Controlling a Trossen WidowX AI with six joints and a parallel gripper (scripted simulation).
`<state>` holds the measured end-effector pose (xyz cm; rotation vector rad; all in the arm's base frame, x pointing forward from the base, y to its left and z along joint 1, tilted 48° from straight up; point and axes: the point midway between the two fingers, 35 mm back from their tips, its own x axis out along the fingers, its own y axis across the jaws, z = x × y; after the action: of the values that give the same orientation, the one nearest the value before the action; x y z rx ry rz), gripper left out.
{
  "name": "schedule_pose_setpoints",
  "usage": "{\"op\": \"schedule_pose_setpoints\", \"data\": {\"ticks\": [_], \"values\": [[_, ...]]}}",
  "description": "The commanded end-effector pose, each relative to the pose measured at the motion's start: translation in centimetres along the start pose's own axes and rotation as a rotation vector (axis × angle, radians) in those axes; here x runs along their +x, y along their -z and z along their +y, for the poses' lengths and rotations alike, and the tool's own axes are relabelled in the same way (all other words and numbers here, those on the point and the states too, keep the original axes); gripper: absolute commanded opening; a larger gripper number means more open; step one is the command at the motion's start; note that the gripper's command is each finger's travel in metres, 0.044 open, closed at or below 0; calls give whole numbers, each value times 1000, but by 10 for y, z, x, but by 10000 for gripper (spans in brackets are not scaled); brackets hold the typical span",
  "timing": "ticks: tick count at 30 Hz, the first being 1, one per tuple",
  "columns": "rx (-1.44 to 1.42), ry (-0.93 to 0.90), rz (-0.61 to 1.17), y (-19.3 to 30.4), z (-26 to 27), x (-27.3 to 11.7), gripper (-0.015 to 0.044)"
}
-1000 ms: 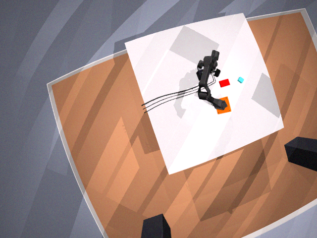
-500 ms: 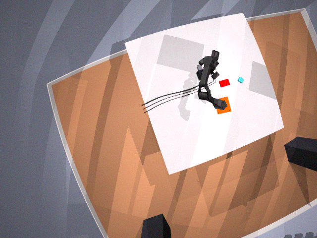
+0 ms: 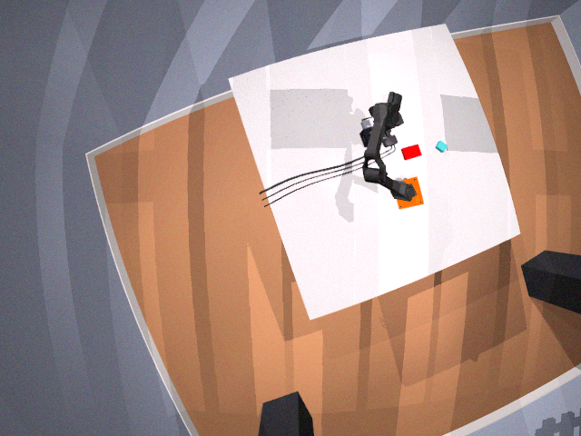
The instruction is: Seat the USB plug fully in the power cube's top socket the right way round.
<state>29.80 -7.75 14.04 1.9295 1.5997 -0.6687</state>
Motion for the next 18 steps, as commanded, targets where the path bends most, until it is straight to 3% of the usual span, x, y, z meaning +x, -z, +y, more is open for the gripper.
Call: {"op": "schedule_pose_setpoints", "data": {"ticks": [1,18], "values": [[43,-1,-1,0,0,0,0],[38,-1,0,1,0,1,0]]}}
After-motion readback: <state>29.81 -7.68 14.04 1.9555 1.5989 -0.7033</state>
